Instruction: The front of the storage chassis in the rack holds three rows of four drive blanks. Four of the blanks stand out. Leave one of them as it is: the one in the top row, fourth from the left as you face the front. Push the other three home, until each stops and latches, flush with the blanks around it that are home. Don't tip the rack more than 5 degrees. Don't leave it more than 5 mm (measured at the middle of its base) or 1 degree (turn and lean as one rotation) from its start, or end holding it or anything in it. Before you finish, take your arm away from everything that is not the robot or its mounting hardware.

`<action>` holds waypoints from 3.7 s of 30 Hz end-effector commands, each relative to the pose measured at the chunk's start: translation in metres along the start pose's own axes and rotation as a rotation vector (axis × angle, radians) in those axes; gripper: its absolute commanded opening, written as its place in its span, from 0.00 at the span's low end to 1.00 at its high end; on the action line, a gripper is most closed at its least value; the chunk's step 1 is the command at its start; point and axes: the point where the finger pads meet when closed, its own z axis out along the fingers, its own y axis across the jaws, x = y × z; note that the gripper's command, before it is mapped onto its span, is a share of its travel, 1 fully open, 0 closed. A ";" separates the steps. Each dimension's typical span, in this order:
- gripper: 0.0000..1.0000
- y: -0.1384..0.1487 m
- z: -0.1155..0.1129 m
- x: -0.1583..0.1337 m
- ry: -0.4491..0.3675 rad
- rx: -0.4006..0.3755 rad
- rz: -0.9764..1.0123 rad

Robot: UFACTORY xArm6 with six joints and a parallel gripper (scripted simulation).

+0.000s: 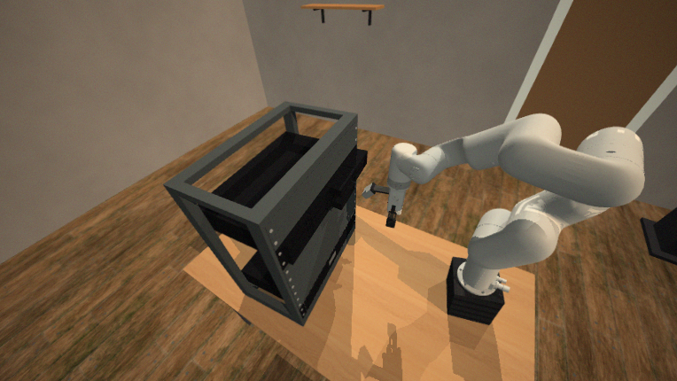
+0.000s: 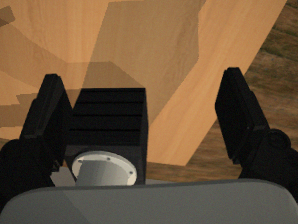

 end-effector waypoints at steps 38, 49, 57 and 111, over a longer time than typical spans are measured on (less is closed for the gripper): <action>1.00 -0.004 0.000 -0.035 0.003 -0.001 0.000; 1.00 -0.003 0.000 -0.036 0.001 -0.008 -0.002; 1.00 0.002 -0.001 -0.039 -0.009 -0.048 -0.010; 1.00 0.061 -0.101 0.020 0.325 -1.084 -0.403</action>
